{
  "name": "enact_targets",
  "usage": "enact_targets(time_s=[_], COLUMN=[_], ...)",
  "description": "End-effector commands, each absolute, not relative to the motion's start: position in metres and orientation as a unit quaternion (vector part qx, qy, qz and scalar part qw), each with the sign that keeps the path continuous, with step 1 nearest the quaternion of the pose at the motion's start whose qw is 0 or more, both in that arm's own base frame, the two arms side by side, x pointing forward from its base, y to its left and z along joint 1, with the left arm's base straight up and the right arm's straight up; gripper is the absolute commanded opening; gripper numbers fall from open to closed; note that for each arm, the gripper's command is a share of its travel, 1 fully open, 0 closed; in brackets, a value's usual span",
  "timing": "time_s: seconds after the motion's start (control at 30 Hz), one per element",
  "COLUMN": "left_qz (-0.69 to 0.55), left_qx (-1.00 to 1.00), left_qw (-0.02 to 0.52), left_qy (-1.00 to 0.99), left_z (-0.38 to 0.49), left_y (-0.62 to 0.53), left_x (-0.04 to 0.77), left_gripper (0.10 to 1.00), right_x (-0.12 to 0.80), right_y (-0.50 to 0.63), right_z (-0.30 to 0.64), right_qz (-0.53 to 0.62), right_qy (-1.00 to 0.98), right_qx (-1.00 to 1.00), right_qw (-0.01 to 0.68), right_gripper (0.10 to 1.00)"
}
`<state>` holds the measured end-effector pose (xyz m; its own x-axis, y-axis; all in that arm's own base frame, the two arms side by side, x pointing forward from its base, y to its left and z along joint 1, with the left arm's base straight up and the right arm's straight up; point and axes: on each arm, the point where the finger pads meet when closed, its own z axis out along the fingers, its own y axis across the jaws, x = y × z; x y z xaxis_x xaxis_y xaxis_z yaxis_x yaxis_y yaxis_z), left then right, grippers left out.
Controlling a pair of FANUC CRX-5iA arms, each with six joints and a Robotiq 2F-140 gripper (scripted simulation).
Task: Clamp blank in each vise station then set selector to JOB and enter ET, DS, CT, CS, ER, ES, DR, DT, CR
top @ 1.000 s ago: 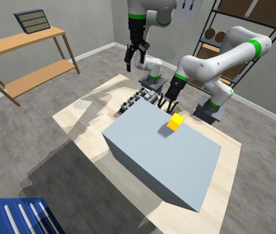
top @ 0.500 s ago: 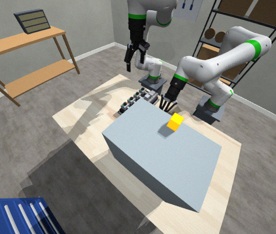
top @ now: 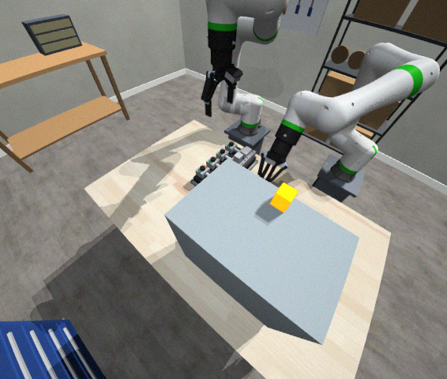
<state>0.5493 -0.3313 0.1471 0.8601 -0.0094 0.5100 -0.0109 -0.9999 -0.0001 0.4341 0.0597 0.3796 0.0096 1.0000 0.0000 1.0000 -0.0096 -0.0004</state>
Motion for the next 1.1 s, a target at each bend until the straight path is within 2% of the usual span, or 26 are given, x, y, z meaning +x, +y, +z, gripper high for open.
enact_targets(time_s=[0.0, 0.7, 1.07], left_qz=[0.265, 0.265, 0.26], left_qx=[0.964, 0.961, 0.941], left_qw=[0.002, -0.019, -0.054], left_qy=[-0.006, -0.082, -0.209], left_z=[0.1483, 0.1483, 0.1483], left_y=[-0.3316, -0.3316, -0.3316], left_x=[0.5497, 0.5497, 0.5497], left_gripper=[0.099, 0.099, 0.099], right_x=[0.4342, 0.4342, 0.4342], right_y=[0.0596, 0.0596, 0.0596], right_z=[0.3803, 0.3803, 0.3803], right_qz=[0.0, 0.0, 0.0], right_qy=[-0.704, -0.704, -0.704], right_qx=[-0.711, -0.711, -0.711], right_qw=[0.0, 0.0, 0.0], right_gripper=[1.0, 1.0, 1.0])
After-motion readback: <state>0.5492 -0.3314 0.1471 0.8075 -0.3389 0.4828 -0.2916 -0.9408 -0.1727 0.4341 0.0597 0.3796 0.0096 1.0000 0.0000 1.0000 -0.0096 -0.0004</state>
